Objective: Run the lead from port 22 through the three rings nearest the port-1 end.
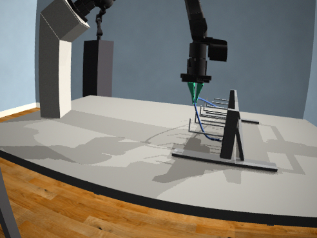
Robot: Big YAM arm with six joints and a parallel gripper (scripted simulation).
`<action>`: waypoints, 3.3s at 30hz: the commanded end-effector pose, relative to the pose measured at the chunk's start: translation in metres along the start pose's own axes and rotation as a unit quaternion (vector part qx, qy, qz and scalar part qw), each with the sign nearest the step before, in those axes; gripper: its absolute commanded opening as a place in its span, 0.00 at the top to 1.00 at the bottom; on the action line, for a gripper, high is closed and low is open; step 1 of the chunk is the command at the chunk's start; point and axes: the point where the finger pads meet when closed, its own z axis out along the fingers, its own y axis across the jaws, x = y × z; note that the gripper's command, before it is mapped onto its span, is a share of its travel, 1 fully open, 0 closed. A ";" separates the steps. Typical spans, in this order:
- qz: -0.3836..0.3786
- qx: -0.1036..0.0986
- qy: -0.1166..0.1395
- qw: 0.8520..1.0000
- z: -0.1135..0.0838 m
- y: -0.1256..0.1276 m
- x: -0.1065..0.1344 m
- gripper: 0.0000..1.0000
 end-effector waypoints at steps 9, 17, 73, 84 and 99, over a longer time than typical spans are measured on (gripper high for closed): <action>0.061 -0.003 -0.014 0.998 -0.011 -0.038 -0.025 1.00; 0.055 0.013 -0.016 0.998 -0.016 -0.051 -0.027 1.00; 0.054 0.012 -0.016 0.998 -0.015 -0.052 -0.026 1.00; 0.054 0.012 -0.016 0.998 -0.015 -0.052 -0.026 1.00; 0.055 0.010 -0.016 0.998 -0.011 -0.051 -0.026 1.00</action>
